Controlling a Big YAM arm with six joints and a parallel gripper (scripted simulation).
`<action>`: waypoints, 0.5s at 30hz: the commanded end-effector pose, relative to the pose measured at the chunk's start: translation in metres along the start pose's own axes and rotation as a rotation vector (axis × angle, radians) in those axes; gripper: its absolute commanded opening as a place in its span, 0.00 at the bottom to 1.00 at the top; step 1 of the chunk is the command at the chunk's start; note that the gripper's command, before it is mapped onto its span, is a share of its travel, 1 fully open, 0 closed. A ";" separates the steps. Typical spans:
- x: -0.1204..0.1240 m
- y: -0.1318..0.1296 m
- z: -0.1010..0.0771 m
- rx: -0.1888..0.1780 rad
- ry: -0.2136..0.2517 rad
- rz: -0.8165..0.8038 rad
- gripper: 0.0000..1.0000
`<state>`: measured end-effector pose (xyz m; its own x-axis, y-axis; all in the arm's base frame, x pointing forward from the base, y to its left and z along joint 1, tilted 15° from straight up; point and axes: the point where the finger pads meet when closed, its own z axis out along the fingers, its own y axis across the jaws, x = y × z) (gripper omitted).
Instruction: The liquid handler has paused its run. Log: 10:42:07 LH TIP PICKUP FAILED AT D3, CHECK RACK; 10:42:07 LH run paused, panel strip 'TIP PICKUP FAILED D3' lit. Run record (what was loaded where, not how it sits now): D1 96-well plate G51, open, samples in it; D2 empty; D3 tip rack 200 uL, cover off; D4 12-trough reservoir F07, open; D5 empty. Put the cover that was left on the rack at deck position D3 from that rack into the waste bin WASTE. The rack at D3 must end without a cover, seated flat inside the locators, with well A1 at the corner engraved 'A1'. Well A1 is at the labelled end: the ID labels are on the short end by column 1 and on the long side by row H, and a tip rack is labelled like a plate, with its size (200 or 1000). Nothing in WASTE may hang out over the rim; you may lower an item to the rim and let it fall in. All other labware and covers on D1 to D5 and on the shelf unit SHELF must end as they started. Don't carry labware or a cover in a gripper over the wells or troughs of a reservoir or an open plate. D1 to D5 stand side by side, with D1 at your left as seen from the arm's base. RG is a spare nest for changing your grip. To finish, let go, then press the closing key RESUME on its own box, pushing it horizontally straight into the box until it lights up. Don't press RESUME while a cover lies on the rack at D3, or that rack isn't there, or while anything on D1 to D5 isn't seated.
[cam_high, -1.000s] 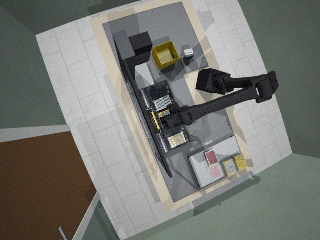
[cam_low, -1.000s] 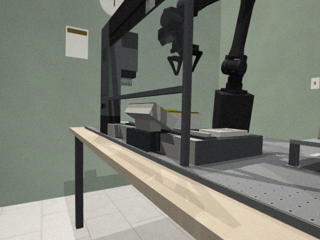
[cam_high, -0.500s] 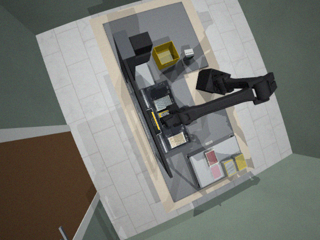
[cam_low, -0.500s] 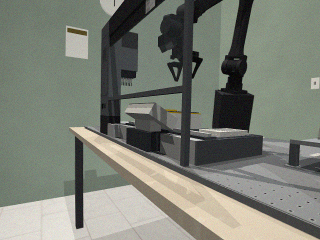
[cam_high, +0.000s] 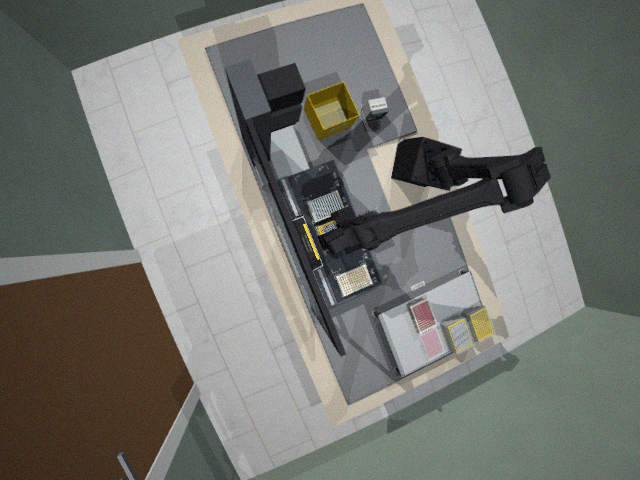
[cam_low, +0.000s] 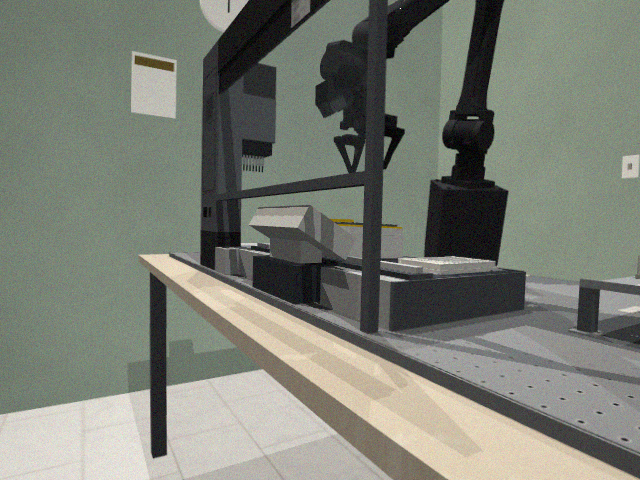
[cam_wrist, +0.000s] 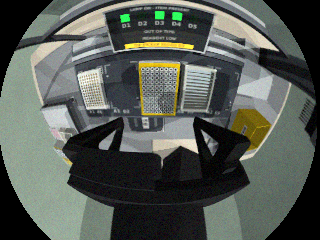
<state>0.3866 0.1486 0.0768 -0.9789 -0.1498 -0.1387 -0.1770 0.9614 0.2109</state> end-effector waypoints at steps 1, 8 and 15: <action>-0.001 0.003 0.013 0.003 0.000 0.010 1.00; -0.001 0.003 0.023 0.003 0.000 0.010 1.00; -0.001 0.003 0.034 0.003 0.001 0.010 1.00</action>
<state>0.3892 0.1536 0.0561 -0.9788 -0.1500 -0.1394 -0.1773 0.9612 0.2112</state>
